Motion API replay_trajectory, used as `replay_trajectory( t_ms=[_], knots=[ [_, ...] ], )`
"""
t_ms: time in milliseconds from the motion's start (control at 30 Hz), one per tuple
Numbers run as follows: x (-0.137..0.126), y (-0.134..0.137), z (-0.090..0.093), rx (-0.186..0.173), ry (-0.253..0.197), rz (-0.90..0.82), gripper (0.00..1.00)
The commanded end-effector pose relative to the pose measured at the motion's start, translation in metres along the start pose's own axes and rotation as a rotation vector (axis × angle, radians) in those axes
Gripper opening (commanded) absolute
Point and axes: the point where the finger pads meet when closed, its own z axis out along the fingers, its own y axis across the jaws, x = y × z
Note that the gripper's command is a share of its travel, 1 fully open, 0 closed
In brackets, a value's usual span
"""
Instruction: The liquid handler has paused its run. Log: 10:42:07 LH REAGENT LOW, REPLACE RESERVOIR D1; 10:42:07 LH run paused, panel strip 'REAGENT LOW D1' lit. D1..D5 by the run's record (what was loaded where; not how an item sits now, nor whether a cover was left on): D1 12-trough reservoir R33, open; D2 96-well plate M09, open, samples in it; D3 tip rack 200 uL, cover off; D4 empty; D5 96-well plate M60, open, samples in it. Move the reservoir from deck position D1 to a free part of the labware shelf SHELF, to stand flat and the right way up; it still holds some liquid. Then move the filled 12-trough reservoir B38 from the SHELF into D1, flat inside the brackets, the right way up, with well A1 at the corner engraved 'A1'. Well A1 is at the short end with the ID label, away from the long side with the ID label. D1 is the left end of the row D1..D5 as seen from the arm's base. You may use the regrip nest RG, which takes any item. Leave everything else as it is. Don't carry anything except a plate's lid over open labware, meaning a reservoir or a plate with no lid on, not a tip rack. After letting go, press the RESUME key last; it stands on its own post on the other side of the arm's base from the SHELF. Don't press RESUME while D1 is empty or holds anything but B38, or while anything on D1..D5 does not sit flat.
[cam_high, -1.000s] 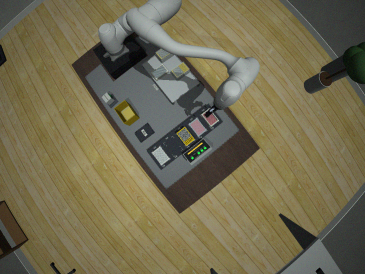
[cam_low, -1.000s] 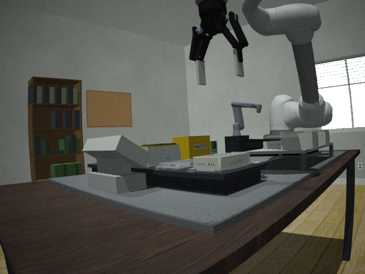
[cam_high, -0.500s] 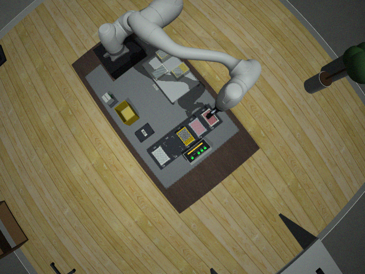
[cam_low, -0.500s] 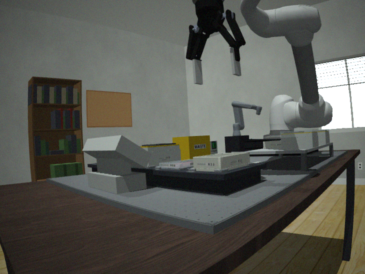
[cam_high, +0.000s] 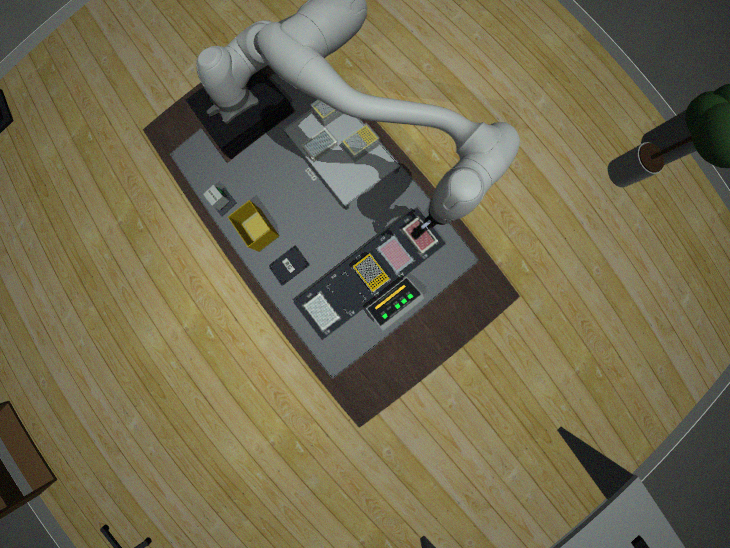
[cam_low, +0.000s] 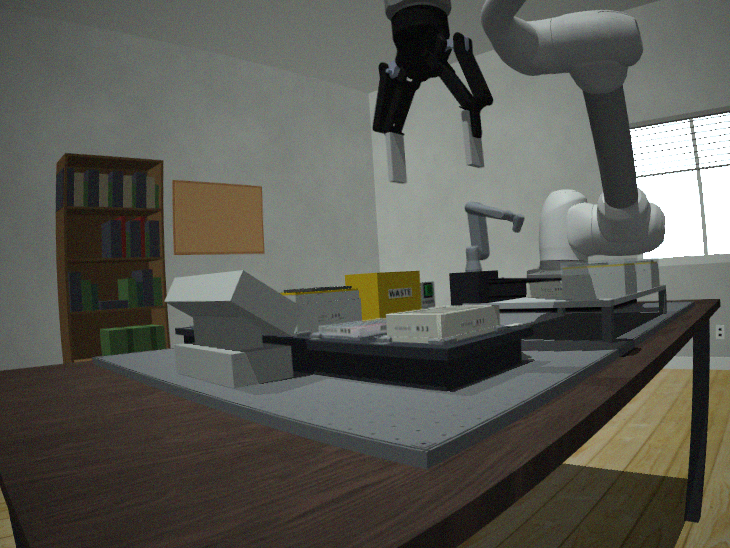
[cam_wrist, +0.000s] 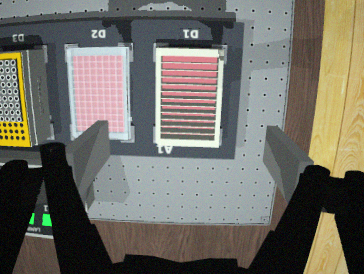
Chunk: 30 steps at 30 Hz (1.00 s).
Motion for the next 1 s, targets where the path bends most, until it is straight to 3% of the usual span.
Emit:
replay_trajectory(
  t_ms=[0,967],
  knots=[
    [0.0,0.0,0.005,0.0,0.0,0.0,0.77],
    [0.0,0.0,0.047,0.0,0.0,0.0,0.77]
  ],
)
